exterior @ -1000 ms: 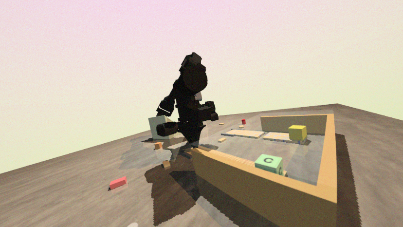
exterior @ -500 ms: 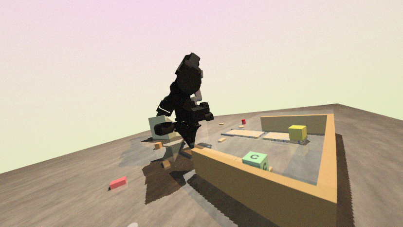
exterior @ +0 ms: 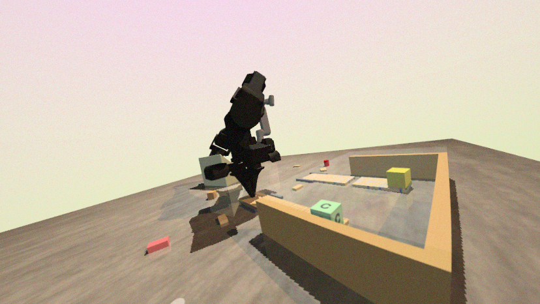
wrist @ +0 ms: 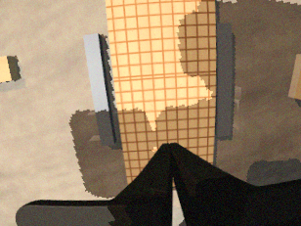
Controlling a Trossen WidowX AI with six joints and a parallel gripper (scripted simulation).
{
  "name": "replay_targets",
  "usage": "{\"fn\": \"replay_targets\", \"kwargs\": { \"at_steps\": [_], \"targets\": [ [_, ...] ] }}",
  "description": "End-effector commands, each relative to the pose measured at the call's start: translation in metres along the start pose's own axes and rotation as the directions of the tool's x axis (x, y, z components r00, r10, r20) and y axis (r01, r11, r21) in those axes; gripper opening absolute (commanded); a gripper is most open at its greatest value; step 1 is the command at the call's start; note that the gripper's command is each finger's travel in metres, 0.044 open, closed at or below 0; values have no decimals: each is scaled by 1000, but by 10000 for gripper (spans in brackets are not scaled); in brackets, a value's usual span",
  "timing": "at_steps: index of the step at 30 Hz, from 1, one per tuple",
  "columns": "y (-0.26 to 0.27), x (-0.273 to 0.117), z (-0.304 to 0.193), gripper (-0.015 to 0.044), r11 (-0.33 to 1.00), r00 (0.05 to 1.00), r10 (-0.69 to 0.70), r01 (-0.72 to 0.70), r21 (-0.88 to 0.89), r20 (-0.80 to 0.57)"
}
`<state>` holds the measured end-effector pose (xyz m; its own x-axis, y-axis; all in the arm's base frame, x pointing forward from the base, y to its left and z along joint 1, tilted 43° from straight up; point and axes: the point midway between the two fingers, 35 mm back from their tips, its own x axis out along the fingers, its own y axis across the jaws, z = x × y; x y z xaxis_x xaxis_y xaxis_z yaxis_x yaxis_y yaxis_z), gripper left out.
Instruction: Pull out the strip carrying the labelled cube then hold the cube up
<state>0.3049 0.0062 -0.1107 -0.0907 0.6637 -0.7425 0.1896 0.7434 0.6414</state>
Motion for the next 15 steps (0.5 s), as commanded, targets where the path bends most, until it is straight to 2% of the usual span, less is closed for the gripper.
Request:
{"fn": "replay_targets", "kwargs": {
  "at_steps": [1, 15],
  "targets": [
    [0, 4, -13, 0, 1000, 1000, -4, 4, 5, -23],
    [-1, 4, -34, 0, 1000, 1000, -4, 4, 6, -24]
  ]
}}
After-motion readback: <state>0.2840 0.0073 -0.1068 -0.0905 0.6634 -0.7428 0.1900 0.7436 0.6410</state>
